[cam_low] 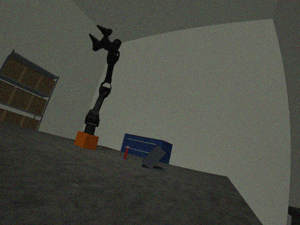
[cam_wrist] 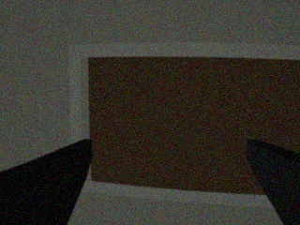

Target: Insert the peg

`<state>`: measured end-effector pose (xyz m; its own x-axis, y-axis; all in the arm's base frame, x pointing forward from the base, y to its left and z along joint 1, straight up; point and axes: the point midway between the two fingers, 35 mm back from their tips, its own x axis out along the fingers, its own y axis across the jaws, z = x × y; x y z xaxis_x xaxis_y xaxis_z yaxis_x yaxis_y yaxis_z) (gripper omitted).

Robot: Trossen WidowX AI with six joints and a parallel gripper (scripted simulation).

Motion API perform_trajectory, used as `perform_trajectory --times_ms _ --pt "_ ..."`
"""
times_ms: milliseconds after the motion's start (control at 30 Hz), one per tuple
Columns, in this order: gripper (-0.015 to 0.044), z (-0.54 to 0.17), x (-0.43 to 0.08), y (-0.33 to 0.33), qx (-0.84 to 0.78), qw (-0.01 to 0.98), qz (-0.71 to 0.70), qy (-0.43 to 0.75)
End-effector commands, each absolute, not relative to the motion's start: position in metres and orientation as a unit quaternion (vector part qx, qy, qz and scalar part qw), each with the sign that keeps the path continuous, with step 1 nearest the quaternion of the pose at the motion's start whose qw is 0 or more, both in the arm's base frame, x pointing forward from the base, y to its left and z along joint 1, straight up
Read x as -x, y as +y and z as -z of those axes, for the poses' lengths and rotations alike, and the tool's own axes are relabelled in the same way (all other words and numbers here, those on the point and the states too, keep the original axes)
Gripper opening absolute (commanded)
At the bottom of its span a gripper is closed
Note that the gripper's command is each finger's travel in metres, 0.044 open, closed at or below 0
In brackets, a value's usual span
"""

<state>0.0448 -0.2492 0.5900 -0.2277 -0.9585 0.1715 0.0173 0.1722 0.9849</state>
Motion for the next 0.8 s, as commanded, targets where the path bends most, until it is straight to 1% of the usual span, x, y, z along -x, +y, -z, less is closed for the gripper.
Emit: perform_trajectory --times_ms 0,367,767 --pt "0.044 -0.576 -0.066 -0.26 -0.399 0.51 0.529 -0.549" --pt "0.044 -0.528 -0.142 -0.275 -0.41 0.605 0.556 -0.395" --pt "0.044 -0.468 -0.221 -0.266 -0.398 0.701 0.55 -0.218"
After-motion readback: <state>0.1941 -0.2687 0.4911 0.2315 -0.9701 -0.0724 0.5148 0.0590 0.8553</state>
